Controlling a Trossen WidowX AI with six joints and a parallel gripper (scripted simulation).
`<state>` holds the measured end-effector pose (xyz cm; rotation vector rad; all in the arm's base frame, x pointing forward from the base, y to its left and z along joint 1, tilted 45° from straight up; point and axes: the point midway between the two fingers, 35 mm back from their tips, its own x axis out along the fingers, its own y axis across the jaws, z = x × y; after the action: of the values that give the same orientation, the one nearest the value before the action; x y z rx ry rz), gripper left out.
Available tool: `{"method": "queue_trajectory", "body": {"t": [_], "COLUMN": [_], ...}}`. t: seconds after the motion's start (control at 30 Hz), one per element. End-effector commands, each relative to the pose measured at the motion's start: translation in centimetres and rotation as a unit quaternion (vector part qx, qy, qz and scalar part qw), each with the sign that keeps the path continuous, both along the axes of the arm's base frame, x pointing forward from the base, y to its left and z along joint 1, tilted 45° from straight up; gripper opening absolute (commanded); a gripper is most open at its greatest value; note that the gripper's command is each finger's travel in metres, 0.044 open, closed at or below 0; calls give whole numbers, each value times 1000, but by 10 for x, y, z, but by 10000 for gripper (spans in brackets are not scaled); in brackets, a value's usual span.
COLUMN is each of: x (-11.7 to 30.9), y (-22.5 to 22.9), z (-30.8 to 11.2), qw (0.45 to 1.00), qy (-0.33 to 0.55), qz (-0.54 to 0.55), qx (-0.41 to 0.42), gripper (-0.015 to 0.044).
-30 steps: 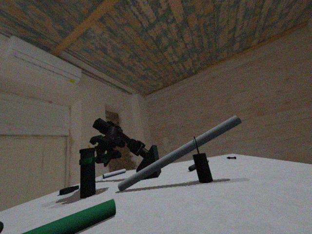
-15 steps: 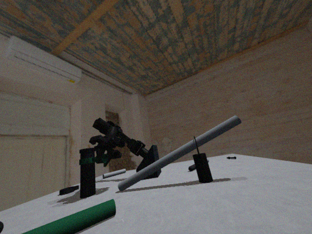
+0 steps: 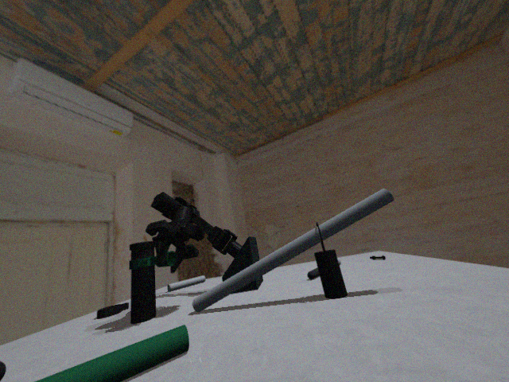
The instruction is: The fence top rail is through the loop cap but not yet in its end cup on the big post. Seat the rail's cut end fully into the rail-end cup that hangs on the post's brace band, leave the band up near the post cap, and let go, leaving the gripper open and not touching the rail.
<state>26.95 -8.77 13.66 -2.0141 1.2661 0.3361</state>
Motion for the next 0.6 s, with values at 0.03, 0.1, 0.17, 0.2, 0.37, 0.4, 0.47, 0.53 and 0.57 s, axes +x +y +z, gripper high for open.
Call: {"method": "queue_trajectory", "body": {"t": [0.03,0.1,0.17,0.2,0.37,0.4,0.47,0.53,0.57], "x": [1,2,3,3,5,5,5,6,6], "y": [6,12,19,22,38,41,48,54,55], "z": [-1,-1,-1,-1,-1,-1,-1,-1,-1], "qw": [1000,1000,1000,1000,1000,1000,1000,1000,1000], "qy": [1,2,3,4,5,5,5,4,4], "qz": [-1,-1,0,0,2,3,4,5,6], "qx": [2,4,5,5,5,5,4,3,3], "gripper": [368,420,440,440,440,440,440,440,440]}}
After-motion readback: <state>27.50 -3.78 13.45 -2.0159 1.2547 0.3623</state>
